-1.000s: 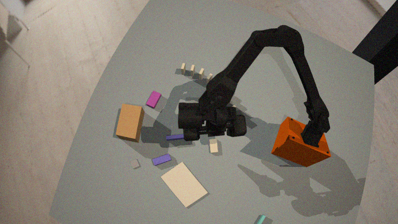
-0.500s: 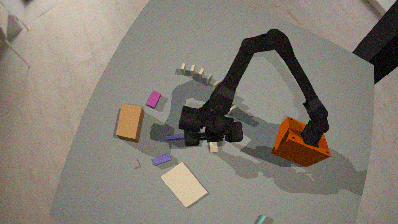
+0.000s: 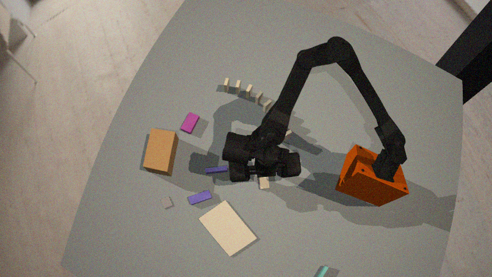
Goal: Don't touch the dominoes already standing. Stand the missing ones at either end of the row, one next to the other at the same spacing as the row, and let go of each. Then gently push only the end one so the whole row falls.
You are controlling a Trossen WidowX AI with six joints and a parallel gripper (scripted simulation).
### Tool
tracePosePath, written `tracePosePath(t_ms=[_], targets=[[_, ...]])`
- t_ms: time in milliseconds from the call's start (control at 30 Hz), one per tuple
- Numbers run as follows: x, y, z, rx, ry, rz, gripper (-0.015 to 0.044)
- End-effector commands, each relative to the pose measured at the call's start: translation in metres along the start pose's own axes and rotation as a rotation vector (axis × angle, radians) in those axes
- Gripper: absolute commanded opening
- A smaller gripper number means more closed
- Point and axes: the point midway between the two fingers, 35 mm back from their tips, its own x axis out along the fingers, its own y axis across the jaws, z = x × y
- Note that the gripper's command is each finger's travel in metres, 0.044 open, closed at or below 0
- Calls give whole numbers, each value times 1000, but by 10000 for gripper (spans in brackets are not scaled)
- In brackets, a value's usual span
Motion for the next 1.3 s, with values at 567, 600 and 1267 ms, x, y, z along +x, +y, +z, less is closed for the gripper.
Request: tracePosePath(t_ms=[567,600,1267], targets=[[1,0,0,-3,-4,-1,107],[-2,0,0,-3,-4,-1,107],[-165,6,-32,-303,10,13,107]])
